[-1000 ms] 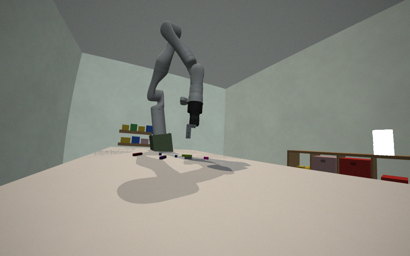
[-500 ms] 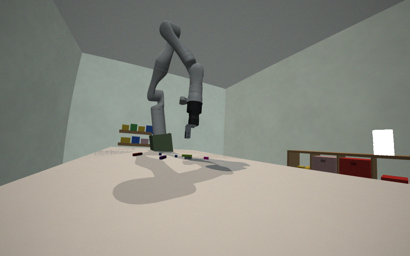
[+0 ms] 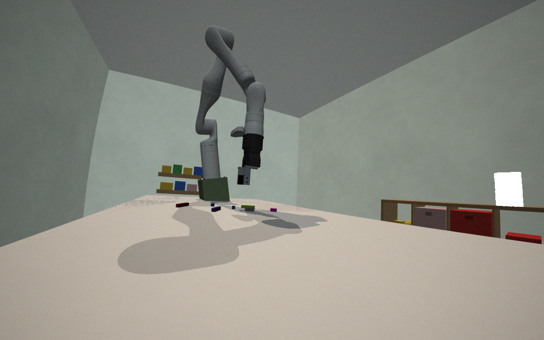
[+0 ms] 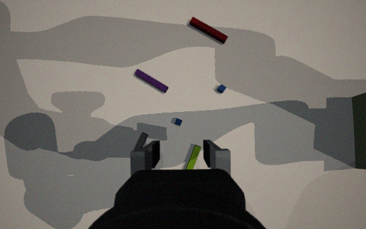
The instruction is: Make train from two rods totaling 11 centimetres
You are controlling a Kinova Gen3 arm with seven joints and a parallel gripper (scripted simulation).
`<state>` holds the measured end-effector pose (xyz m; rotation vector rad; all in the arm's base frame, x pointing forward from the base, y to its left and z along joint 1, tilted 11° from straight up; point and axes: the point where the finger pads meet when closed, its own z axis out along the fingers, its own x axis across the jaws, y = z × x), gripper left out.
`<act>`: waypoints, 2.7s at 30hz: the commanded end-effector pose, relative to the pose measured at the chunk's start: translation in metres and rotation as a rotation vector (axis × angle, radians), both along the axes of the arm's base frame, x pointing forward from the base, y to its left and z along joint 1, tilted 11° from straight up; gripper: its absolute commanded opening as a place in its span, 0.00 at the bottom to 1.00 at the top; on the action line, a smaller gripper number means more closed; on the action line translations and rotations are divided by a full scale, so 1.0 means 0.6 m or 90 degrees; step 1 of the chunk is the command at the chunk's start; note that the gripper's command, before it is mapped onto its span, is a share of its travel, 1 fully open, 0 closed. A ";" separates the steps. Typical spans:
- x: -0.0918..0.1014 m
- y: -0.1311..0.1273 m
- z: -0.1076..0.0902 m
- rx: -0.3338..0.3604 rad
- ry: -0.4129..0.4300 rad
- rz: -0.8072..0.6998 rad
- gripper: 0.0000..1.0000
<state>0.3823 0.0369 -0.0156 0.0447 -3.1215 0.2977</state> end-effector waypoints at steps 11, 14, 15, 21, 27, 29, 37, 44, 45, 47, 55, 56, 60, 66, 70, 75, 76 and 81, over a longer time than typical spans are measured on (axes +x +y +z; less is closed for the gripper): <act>0.037 -0.072 0.000 0.005 0.053 0.244 1.00; 0.046 -0.088 0.001 0.005 0.064 0.309 1.00; 0.046 -0.088 0.001 0.005 0.064 0.309 1.00; 0.059 -0.113 0.002 0.006 0.081 0.411 1.00; 0.072 -0.137 0.004 0.004 0.097 0.513 1.00; 0.075 -0.144 0.004 0.004 0.101 0.540 1.00; 0.082 -0.159 0.006 0.002 0.109 0.601 1.00; 0.086 -0.167 0.007 0.001 0.114 0.632 1.00; 0.086 -0.167 0.007 0.001 0.114 0.634 1.00; 0.086 -0.168 0.007 0.001 0.114 0.636 1.00; 0.086 -0.168 0.007 0.001 0.114 0.636 0.54; 0.086 -0.168 0.007 0.001 0.114 0.636 0.54; 0.086 -0.168 0.007 0.001 0.114 0.636 0.54; 0.086 -0.168 0.007 0.001 0.114 0.636 0.54; 0.086 -0.168 0.007 0.001 0.114 0.636 0.54; 0.086 -0.168 0.007 0.001 0.114 0.636 0.54; 0.086 -0.168 0.007 0.001 0.114 0.636 0.54; 0.086 -0.168 0.007 0.001 0.114 0.636 0.54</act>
